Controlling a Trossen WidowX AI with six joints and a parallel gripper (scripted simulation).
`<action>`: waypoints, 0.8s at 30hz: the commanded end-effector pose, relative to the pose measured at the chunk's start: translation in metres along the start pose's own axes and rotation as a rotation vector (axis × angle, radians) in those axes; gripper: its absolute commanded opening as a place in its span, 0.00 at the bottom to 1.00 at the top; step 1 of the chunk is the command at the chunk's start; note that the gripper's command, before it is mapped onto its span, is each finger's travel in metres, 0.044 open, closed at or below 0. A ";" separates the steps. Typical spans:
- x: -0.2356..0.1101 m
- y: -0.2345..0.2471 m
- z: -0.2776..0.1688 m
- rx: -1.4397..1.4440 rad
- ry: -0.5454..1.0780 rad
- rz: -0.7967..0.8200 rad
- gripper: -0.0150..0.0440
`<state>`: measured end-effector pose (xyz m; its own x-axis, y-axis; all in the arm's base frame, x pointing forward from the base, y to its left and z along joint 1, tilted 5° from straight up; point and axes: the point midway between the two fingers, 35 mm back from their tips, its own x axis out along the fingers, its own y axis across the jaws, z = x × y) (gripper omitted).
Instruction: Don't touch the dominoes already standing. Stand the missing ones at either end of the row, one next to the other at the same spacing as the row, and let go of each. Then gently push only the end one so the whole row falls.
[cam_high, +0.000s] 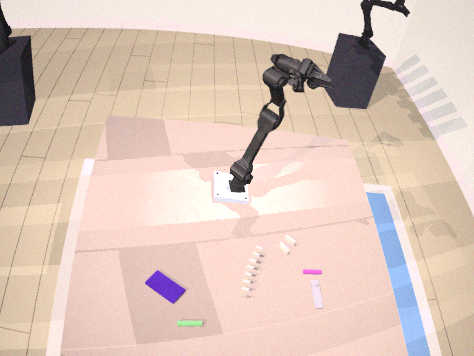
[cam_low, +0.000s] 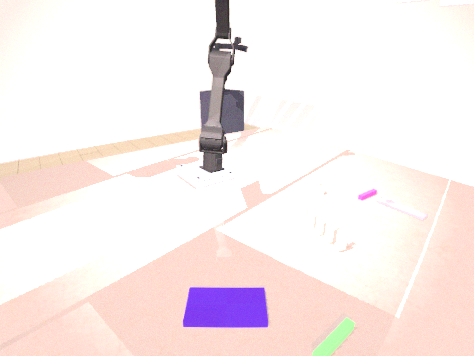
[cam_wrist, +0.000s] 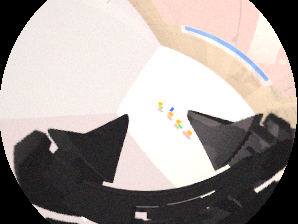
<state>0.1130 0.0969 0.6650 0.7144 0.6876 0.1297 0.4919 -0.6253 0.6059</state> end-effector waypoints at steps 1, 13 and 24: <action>0.000 0.001 0.000 0.019 0.006 -0.001 0.89; 0.011 0.082 0.031 1.076 0.303 -0.082 0.35; 0.042 0.127 0.096 1.821 0.420 -0.120 0.25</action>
<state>0.2312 0.0174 0.6812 0.6050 0.6383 0.4760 0.6655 -0.0772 -0.7424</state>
